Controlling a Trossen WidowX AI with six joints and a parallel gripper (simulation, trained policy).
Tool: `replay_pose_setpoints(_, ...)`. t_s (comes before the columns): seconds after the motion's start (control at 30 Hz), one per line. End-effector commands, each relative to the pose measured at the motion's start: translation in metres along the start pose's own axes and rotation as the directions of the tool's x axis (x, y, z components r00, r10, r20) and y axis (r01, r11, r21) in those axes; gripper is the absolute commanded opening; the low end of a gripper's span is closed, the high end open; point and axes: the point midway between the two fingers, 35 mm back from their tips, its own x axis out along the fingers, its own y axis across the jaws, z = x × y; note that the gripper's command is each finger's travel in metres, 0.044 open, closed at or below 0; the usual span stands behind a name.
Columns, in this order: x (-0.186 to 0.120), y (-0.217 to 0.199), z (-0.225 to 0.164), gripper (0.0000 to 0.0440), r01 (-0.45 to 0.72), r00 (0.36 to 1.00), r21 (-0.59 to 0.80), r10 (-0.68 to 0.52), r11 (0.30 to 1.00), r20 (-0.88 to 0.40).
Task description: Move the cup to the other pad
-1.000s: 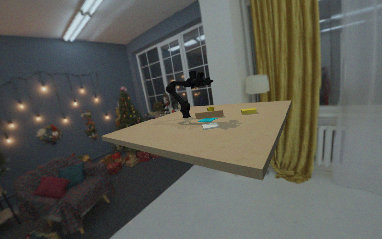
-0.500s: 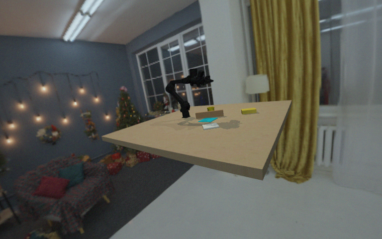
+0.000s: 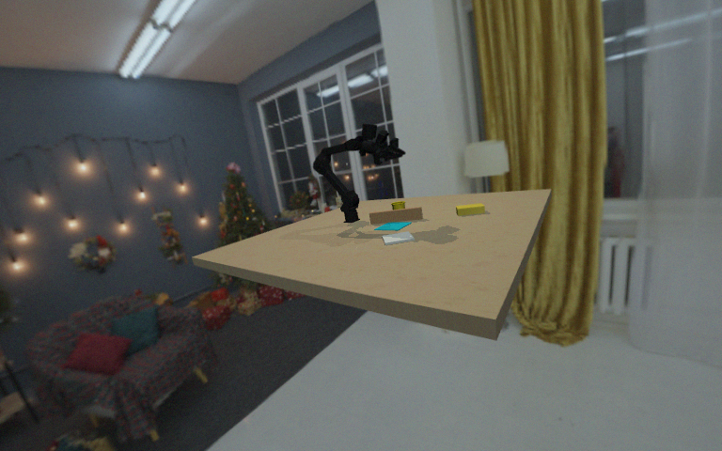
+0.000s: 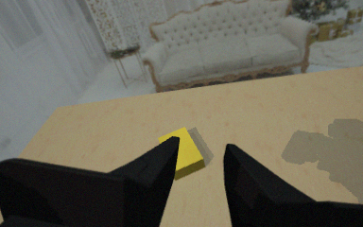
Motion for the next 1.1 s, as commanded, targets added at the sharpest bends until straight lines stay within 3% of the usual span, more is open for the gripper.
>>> replay_pose_setpoints(0.0, 0.001, 0.006, -0.001, 0.0125, -0.003, 0.999, 0.052, 0.005, 0.999, -0.051)
replay_pose_setpoints(0.5, 0.000, 0.021, -0.013, 0.0142, 0.062, 0.970, 0.242, -0.001, 0.968, -0.244)
replay_pose_setpoints(1.07, -0.004, 0.034, -0.032, 0.0150, 0.239, 0.885, 0.396, -0.031, 0.887, -0.464)
